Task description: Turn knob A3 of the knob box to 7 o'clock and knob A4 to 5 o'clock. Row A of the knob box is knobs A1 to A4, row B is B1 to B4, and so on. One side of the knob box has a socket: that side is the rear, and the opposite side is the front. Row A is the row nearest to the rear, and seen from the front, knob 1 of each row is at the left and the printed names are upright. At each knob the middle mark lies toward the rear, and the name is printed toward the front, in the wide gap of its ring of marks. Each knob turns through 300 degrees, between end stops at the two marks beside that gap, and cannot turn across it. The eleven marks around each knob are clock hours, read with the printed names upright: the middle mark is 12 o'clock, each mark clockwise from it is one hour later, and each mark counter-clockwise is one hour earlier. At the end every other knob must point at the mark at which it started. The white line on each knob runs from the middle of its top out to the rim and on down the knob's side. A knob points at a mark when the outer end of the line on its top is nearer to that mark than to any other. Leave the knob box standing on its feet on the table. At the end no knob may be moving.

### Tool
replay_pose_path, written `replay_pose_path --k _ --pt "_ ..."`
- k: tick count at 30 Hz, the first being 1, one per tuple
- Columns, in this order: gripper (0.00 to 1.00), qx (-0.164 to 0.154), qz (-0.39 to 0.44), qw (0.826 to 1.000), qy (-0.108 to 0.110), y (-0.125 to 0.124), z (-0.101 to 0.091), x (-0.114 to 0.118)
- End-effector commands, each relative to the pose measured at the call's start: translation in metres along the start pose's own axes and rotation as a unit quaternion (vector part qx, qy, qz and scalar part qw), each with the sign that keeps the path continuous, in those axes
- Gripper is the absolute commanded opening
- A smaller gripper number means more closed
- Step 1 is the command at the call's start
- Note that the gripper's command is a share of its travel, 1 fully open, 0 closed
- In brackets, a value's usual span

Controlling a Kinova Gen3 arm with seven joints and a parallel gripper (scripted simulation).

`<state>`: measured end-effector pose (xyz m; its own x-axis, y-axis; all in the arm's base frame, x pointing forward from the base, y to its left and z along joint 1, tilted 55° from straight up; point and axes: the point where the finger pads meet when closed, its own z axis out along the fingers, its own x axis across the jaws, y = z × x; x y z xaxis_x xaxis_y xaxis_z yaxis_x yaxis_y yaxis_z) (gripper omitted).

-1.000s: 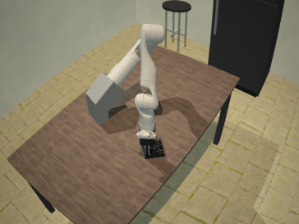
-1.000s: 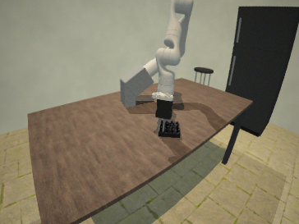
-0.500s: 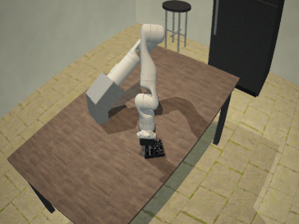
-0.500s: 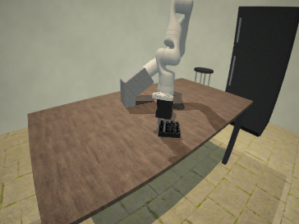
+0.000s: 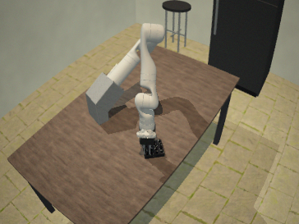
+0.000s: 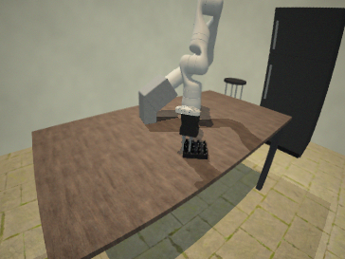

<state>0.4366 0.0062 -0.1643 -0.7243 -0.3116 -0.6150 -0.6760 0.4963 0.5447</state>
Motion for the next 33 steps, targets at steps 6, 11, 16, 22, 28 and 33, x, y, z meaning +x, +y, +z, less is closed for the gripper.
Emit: replay_pose_path --k 6,11,16,22,28,33 --pt "0.46 0.004 0.000 1.000 0.000 -0.002 -0.017 0.000" --pt "0.46 0.004 0.000 1.000 0.000 -0.002 -0.030 0.000" --pt "0.46 0.004 0.000 1.000 0.000 -0.002 -0.036 0.000" --pt "0.46 0.004 0.000 1.000 0.000 -0.002 -0.036 0.000" --pt "0.46 0.004 0.000 1.000 0.000 -0.002 -0.036 0.000" --pt "1.00 0.004 0.000 1.000 0.000 -0.002 -0.038 0.000"
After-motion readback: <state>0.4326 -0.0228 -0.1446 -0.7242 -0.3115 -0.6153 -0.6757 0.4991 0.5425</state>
